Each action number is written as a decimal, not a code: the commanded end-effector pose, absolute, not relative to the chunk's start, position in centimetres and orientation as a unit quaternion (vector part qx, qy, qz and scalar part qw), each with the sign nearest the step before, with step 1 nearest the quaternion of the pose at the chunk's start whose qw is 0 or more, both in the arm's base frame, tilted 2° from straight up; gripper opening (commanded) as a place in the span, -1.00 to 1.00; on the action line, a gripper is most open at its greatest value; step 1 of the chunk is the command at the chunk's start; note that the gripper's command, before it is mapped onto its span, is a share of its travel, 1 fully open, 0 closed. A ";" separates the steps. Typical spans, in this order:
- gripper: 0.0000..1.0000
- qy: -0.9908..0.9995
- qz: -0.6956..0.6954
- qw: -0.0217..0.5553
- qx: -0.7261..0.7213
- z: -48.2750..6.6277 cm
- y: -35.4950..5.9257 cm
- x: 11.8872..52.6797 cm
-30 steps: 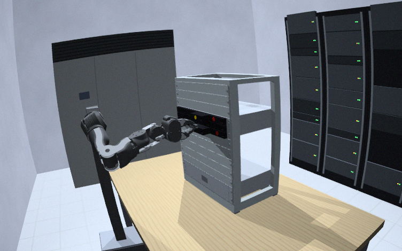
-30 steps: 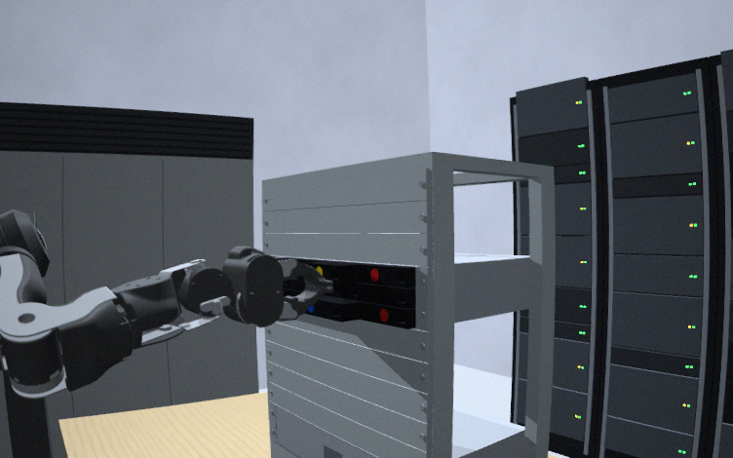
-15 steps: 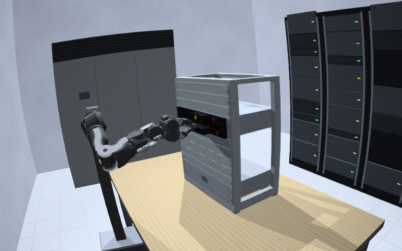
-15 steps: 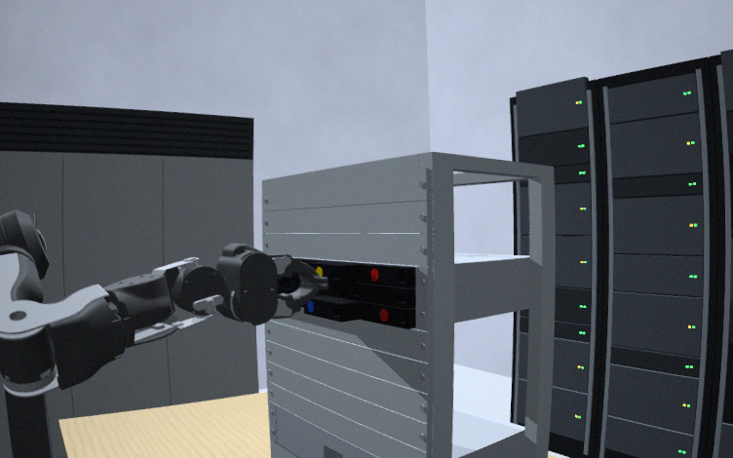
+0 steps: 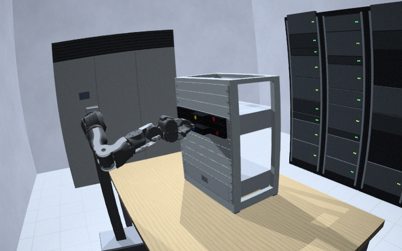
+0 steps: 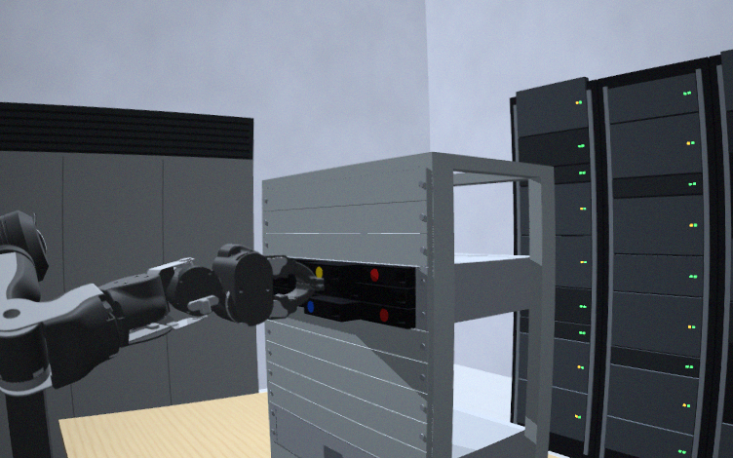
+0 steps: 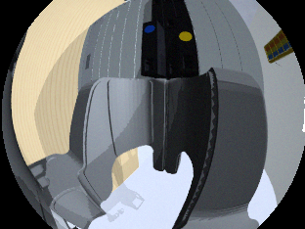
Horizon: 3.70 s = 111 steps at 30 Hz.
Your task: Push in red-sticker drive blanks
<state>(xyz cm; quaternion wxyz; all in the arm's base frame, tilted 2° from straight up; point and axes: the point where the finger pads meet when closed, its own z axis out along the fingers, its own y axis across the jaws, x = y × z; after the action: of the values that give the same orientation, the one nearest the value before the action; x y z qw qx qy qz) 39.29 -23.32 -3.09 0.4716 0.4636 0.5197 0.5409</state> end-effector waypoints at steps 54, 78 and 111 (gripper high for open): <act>-1.00 0.515 0.546 0.476 0.459 -2.8 -25.0 30.0; -1.00 0.517 0.542 0.474 0.462 -3.1 -25.9 25.1; -1.00 0.518 0.543 0.472 0.464 -3.3 -25.9 24.7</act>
<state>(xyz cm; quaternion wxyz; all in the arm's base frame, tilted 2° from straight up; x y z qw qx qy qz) 24.80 -25.95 -3.45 0.4703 0.4657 0.5176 0.5422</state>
